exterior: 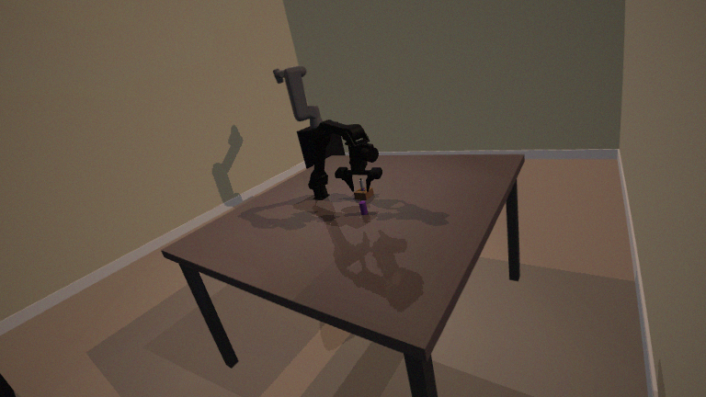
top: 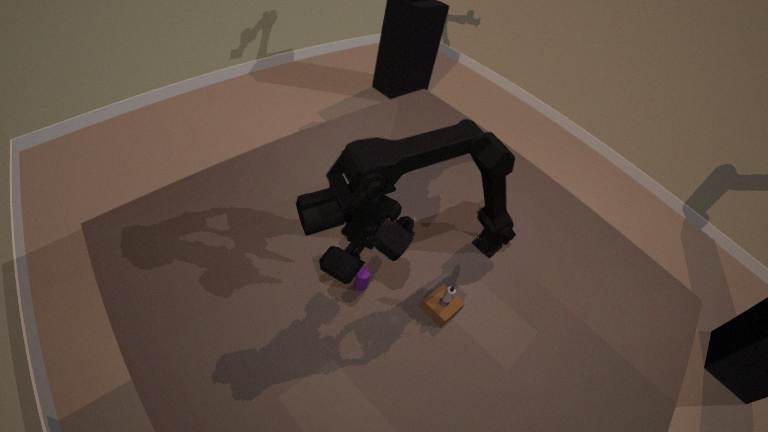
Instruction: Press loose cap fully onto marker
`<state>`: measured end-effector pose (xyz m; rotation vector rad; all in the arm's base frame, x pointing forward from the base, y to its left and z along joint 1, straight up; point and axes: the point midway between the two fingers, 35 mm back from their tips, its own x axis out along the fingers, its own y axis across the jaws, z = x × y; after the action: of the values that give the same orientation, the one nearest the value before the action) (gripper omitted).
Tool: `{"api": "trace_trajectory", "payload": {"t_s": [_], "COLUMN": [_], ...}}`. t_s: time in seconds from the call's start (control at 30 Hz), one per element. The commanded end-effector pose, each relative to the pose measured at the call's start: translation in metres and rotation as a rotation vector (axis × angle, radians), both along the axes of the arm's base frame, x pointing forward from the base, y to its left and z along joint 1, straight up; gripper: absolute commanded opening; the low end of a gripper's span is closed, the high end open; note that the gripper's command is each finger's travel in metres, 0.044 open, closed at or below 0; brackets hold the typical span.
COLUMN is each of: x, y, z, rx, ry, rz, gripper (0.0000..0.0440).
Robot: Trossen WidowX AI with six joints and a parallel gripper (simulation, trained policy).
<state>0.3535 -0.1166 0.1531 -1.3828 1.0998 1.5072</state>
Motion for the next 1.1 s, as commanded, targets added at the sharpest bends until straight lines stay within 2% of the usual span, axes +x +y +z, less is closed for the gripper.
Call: {"api": "trace_trajectory", "payload": {"t_s": [0.0, 0.9, 1.0, 1.07], "x": [-0.001, -0.009, -0.010, -0.011], "y": [0.000, 0.002, 0.001, 0.001], "z": [-0.013, -0.081, -0.085, -0.086], "rx": [0.027, 0.107, 0.099, 0.091], "ry": [0.027, 0.105, 0.106, 0.103], "rz": [0.001, 0.078, 0.094, 0.102], "gripper": [0.0292, 0.0255, 0.0240, 0.0211]}}
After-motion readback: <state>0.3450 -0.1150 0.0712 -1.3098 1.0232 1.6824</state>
